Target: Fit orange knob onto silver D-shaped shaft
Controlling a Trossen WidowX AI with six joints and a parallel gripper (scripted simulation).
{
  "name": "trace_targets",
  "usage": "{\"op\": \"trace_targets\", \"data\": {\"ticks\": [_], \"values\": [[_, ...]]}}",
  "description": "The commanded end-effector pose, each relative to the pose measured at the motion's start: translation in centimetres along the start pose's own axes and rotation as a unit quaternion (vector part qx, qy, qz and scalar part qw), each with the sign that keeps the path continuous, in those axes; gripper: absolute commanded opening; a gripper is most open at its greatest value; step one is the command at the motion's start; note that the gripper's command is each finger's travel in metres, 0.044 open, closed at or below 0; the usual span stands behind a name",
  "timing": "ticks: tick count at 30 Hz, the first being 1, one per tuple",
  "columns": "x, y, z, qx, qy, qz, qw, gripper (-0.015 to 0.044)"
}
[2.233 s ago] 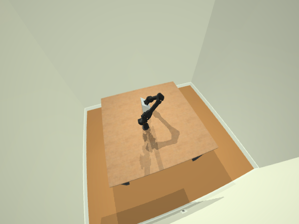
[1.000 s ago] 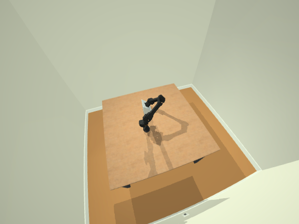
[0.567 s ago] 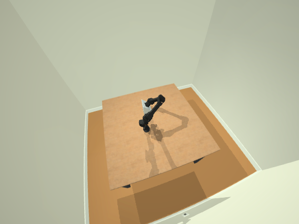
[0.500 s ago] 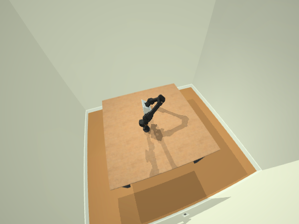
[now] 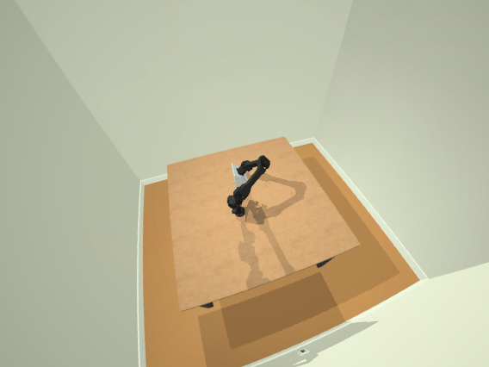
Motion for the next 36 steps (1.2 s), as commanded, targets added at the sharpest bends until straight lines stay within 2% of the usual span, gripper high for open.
{"op": "trace_targets", "data": {"ticks": [1, 19, 27, 36], "values": [[-0.01, -0.13, 0.06, 0.0, -0.001, 0.003, 1.0, 0.0], [-0.04, -0.15, -0.44, 0.0, -0.001, 0.003, 1.0, 0.0], [-0.01, 0.1, -0.2, 0.0, -0.001, 0.104, 0.995, 0.0], [-0.03, -0.04, 0.07, 0.0, -0.001, 0.107, 0.994, 0.0]]}}
Point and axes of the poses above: the point midway between the two fingers, 35 mm back from their tips, its own z axis out along the fingers, its own y axis across the jaws, x = y × z, the point moved 6 cm from there along -z, back along the fingers, and after that the axes turned 8 degrees about z, right-handed, at the moved point
